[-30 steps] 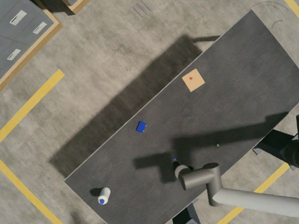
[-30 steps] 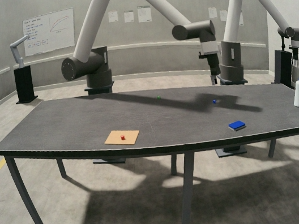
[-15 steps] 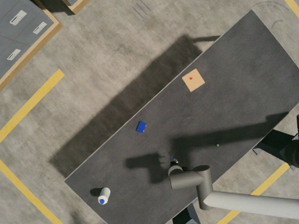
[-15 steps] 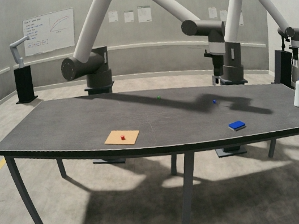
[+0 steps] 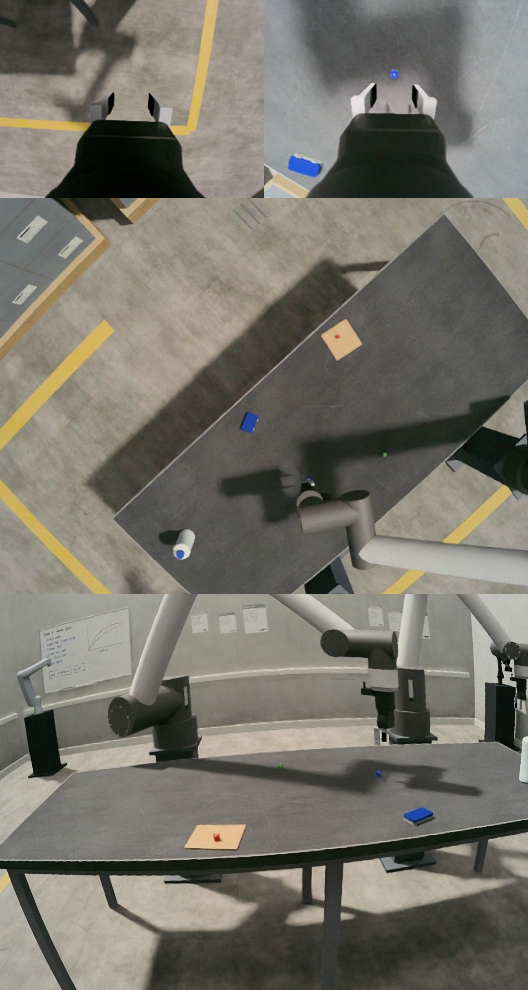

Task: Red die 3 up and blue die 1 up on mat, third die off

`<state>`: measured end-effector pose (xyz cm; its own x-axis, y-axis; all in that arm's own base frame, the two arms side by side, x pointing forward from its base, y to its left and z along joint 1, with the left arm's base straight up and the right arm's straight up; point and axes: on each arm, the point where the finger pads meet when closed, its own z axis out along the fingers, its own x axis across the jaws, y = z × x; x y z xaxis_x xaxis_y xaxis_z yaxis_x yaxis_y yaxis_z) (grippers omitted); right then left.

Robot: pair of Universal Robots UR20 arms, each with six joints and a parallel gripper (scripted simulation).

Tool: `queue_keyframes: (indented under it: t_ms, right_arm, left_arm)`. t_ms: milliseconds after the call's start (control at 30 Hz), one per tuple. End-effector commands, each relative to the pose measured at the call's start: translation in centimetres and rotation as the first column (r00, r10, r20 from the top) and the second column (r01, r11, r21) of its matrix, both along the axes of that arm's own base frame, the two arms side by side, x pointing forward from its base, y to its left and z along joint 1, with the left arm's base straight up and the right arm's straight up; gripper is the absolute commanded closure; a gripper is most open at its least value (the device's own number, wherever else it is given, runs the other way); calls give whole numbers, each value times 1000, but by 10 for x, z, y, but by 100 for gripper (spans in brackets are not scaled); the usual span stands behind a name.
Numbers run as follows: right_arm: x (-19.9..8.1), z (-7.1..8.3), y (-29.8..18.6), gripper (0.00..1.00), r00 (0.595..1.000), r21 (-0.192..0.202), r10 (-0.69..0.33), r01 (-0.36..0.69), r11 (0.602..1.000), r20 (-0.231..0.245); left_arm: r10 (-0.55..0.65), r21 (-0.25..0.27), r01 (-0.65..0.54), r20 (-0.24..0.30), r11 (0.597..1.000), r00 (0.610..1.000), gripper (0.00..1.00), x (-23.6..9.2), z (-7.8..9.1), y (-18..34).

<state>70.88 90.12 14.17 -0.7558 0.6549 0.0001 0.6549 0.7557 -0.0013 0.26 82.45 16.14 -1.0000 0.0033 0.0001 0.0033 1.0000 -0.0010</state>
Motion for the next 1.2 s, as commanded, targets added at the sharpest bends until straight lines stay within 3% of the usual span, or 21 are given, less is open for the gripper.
queue_keyframes:
  t_ms: [0, 300, 400, 467, 633, 867, 933, 1000, 1167]
  right_arm:
    - [-4, -1, 1, 0, 991, 1, -133, 133, 991, 1]
    - [-10, -5, 2, 0, 926, 1, -378, 378, 926, 1]
    - [-10, -6, 2, 0, 924, 1, -384, 384, 924, 1]
    - [-13, -7, 3, 0, 876, 1, -482, 482, 876, 1]
    - [-15, -9, 4, 0, 822, 1, -569, 569, 822, 1]
    - [-18, -12, 6, 0, 693, 1, -721, 721, 693, 1]
    - [-18, -12, 6, 0, 693, 1, -721, 721, 693, 1]
    - [-19, -14, 7, 0, 620, 1, -785, 785, 620, 1]
    - [-20, -16, 8, 0, 519, 1, -855, 855, 519, 1]
  left_arm:
    - [0, 1, 0, 0, 1000, 1000, 0, 0, 1, 0]
    - [0, 1, 0, 0, 1000, 1000, 0, 0, 1, 0]
    - [0, 1, 0, 0, 1000, 1000, 0, 0, 1, 0]
    - [0, 1, 0, 0, 1000, 1000, 0, 0, 1, 0]
    - [0, 1, 0, 0, 1000, 1000, 0, 0, 1, 0]
    - [0, 1, 0, 0, 1000, 1000, 0, 0, 1, 0]
    - [0, 1, 0, 0, 1000, 1000, 0, 0, 1, 0]
    - [0, 1, 0, 0, 1000, 1000, 0, 0, 1, 0]
    - [0, 1, 0, 0, 1000, 1000, 0, 0, 1, 0]
